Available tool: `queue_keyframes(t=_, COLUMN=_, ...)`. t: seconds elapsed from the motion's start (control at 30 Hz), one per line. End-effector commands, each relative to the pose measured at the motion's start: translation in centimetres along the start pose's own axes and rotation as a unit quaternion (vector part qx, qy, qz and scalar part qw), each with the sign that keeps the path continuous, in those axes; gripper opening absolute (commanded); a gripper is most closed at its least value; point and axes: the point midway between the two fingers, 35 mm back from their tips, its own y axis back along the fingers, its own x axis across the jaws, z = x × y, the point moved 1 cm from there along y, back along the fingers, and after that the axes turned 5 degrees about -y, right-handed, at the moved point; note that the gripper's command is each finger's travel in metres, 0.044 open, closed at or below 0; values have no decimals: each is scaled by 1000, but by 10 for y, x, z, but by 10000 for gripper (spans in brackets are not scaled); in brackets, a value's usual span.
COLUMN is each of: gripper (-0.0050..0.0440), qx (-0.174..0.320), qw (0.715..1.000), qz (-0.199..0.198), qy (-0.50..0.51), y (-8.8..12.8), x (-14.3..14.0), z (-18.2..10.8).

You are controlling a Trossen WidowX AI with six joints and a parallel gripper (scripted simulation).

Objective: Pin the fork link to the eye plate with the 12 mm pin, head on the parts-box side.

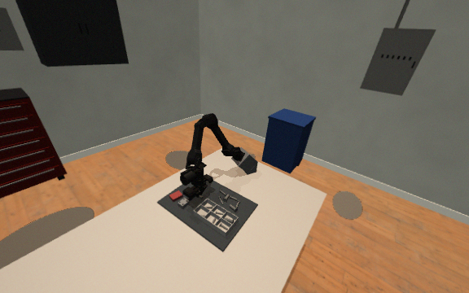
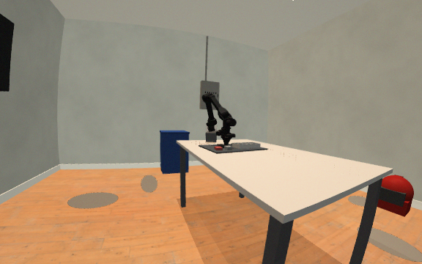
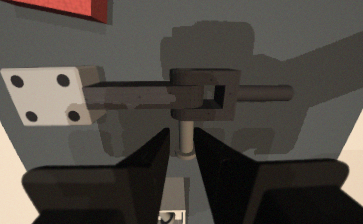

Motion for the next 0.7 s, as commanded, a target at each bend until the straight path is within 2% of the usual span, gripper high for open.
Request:
queue_keyframes(t=0.0, gripper=95, qx=1, qw=1000, qz=-6, qy=3, y=-5, x=-3, z=-1)
queue_keyframes(t=0.37, gripper=95, qx=1, qw=1000, qz=-6, qy=3, y=-5, x=-3, z=-1)
queue_keyframes(t=0.67, gripper=42, qx=-1, qw=1000, qz=-5, qy=1, y=-4, x=-2, z=0)
